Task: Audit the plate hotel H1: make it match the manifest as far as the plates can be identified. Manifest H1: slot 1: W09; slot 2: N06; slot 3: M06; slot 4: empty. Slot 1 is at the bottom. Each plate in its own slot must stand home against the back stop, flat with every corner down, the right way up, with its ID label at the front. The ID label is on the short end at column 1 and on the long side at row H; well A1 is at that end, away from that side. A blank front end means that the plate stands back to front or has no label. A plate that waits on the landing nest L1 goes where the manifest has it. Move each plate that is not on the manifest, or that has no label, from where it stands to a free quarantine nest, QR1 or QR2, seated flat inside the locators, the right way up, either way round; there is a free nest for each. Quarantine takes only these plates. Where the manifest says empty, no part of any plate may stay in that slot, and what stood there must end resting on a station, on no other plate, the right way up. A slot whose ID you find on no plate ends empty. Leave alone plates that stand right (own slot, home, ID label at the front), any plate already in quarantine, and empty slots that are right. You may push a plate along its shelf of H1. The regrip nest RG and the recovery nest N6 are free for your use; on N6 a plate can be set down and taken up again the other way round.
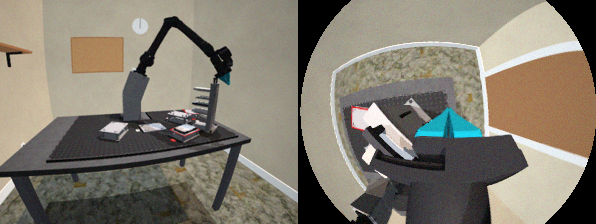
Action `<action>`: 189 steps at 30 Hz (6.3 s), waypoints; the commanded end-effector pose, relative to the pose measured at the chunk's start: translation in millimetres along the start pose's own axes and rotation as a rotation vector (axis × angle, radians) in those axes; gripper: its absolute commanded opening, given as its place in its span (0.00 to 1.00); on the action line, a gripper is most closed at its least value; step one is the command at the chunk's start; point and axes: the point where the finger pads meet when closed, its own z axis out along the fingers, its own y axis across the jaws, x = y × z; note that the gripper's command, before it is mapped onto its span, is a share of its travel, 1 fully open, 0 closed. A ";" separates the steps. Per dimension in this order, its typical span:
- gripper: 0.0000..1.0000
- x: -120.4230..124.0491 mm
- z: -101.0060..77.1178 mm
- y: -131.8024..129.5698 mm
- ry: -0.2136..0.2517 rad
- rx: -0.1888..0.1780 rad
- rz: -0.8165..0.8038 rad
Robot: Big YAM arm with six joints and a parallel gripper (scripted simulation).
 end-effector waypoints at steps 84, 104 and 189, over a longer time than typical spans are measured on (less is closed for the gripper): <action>0.00 255.0 -71.5 1.7 0.346 0.095 0.724; 0.00 312.1 -96.9 24.4 0.431 0.108 0.885; 0.00 450.0 -220.9 151.8 0.626 0.202 1.478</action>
